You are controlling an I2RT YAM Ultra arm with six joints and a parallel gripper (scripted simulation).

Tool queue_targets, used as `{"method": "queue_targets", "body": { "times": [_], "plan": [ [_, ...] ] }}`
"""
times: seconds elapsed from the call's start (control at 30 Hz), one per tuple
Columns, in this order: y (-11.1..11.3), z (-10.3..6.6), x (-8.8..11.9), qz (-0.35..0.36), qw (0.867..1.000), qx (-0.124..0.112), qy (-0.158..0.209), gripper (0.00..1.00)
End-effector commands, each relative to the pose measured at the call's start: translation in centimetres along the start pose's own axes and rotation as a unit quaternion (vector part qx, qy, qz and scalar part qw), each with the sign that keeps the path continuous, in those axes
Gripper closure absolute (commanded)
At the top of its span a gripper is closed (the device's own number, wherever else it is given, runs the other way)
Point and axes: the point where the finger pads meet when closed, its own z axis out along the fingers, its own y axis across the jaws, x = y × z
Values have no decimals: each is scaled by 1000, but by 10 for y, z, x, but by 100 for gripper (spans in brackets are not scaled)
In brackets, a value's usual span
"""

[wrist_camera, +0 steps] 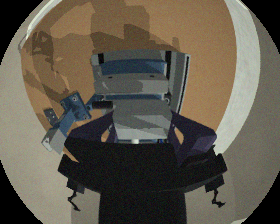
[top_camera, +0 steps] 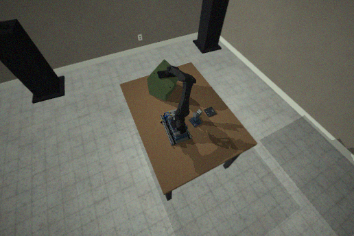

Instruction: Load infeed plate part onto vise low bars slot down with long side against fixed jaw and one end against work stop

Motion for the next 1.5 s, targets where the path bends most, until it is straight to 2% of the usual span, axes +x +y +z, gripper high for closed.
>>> {"method": "queue_targets", "body": {
  "times": [0.0, 0.83, 1.03, 1.23, 1.47],
  "plan": [
    [-6, -21, -21, -5, 999, 12, -36, 100],
    [-8, -14, -18, -1, 999, 11, -30, 100],
    [-6, -21, -22, -4, 999, 13, -38, 100],
    [-9, -13, -18, 2, 999, 11, -31, 100],
    [-9, -15, -20, 0, 999, 12, -35, 100]
  ]
}}
